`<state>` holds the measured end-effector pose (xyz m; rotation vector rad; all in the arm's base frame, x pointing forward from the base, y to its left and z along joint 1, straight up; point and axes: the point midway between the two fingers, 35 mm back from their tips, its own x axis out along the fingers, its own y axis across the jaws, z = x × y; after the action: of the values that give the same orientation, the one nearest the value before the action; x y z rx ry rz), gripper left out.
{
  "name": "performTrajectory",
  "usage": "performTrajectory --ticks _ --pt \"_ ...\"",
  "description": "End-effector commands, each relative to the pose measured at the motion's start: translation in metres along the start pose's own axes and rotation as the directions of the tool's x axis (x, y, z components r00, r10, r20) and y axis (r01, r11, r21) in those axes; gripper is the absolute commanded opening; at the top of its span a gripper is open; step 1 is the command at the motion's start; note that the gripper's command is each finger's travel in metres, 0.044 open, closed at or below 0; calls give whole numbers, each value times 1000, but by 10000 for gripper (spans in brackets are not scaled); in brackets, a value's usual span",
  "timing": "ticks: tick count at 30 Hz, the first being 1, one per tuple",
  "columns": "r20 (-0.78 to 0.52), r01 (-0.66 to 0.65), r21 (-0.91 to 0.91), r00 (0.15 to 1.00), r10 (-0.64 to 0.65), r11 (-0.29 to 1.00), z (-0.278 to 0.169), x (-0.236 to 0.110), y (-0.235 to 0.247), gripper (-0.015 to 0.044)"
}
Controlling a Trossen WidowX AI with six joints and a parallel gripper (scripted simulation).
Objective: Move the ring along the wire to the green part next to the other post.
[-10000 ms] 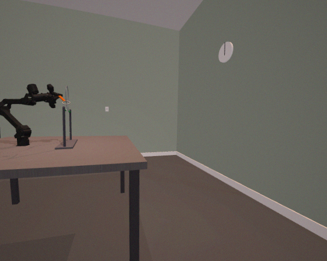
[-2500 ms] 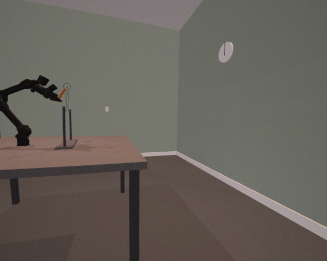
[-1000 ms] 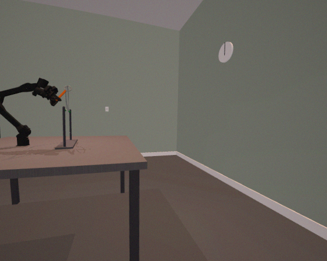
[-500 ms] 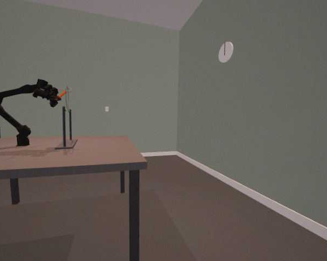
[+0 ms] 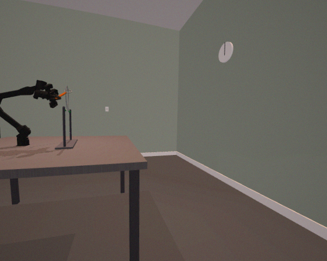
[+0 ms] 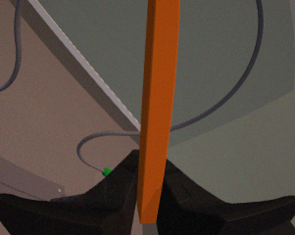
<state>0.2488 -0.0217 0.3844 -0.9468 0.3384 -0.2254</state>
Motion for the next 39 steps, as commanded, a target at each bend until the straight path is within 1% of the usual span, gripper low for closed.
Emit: performTrajectory --ticks 1,20,39 --pt "6 34 -49 999 -34 998 -1 0 -3 -150" --pt "51 154 -255 988 -146 954 0 0 -11 -150" --pt "119 272 -443 962 -244 854 3 0 -18 -150"
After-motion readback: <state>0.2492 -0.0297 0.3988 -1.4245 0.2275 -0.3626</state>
